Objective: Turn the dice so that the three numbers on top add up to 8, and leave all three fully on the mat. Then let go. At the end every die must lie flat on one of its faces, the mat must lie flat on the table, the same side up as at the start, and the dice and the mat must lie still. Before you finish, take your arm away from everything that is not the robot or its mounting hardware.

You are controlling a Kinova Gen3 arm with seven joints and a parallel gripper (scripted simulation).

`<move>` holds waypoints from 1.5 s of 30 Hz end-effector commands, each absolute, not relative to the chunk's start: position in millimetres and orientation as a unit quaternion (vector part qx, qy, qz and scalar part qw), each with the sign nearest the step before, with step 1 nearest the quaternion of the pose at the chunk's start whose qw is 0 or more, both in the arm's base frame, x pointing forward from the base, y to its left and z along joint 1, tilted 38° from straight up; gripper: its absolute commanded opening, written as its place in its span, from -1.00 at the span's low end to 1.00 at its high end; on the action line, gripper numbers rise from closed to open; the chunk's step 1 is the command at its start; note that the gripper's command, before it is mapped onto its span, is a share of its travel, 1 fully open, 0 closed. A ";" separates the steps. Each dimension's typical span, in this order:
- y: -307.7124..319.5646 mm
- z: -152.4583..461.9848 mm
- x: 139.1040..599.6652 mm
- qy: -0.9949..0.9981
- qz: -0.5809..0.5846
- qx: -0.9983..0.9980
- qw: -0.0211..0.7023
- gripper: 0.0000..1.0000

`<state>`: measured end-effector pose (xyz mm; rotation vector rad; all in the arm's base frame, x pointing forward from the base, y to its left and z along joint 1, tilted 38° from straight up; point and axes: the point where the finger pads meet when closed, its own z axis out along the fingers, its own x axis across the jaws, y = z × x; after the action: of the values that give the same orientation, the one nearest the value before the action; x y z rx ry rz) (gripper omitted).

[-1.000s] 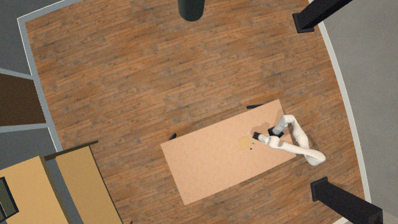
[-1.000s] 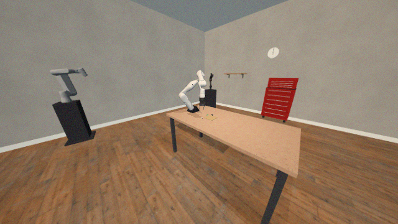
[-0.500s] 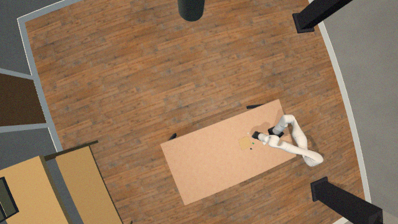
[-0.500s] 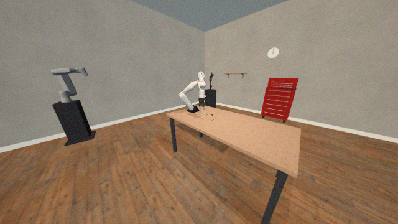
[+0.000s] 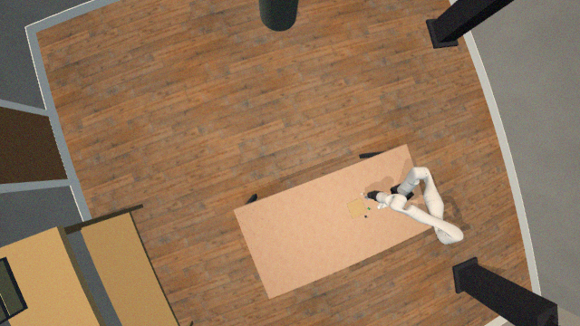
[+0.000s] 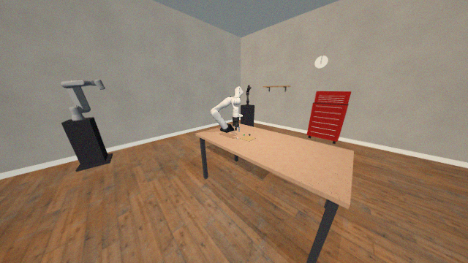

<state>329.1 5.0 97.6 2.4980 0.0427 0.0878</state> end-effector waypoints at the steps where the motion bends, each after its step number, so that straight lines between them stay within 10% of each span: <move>1: 0.1 93.3 326.1 -0.023 0.039 0.947 0.319 1.00; 29: -16.8 83.9 333.9 -0.289 0.141 0.901 0.291 1.00; 30: -16.8 83.9 333.9 -0.289 0.141 0.901 0.291 0.27; 45: -16.8 83.9 333.9 -0.289 0.141 0.901 0.291 0.27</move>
<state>334.2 -16.5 84.8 2.4047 -0.7485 0.3718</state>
